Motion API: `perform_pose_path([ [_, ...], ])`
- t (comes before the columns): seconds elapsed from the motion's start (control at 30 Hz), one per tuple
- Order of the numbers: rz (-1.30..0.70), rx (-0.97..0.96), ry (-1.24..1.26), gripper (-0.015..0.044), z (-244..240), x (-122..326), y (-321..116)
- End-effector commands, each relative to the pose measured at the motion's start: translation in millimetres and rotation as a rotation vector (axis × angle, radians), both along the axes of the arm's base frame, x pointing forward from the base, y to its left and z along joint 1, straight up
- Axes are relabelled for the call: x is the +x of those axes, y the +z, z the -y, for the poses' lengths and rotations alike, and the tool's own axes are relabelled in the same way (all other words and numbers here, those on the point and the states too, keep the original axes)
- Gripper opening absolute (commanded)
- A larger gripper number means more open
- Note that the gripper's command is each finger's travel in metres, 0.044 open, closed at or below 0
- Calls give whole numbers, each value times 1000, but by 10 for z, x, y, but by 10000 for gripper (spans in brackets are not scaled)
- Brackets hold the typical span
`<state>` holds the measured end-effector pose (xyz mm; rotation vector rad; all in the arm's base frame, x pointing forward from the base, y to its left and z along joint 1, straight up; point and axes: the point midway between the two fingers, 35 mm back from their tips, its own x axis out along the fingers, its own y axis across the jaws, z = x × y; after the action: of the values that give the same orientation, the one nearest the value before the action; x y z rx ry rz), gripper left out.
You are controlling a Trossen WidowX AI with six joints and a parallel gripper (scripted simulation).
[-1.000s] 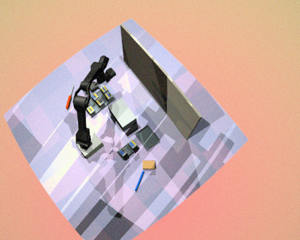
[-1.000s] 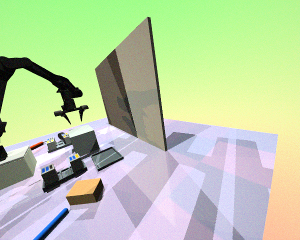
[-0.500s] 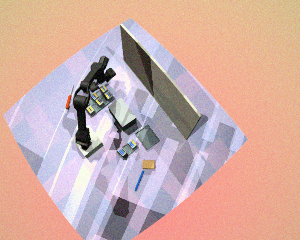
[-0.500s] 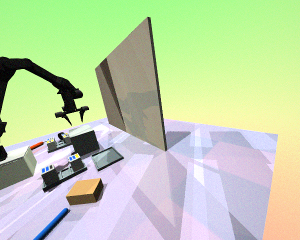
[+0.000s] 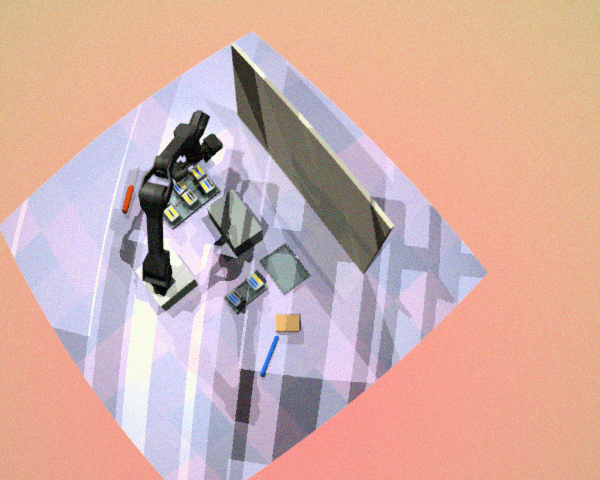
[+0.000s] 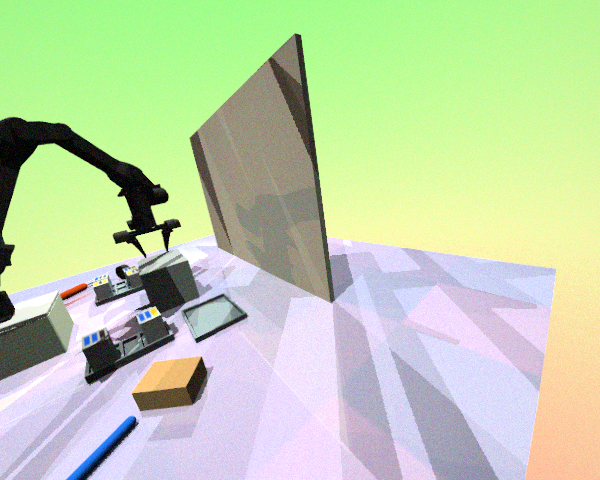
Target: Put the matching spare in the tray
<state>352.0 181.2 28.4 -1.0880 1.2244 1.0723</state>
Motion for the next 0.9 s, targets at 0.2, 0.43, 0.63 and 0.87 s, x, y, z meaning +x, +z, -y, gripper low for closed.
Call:
perform_pose_path([
  [0.2, -17, -7, 4, 300, 12, -33, -233],
  [0.43, -17, -7, 4, 300, 12, -35, -347],
  [0.63, -18, -7, 4, 300, 14, -40, -444],
  [0.87, -18, -7, 4, 300, 17, -45, -516],
])
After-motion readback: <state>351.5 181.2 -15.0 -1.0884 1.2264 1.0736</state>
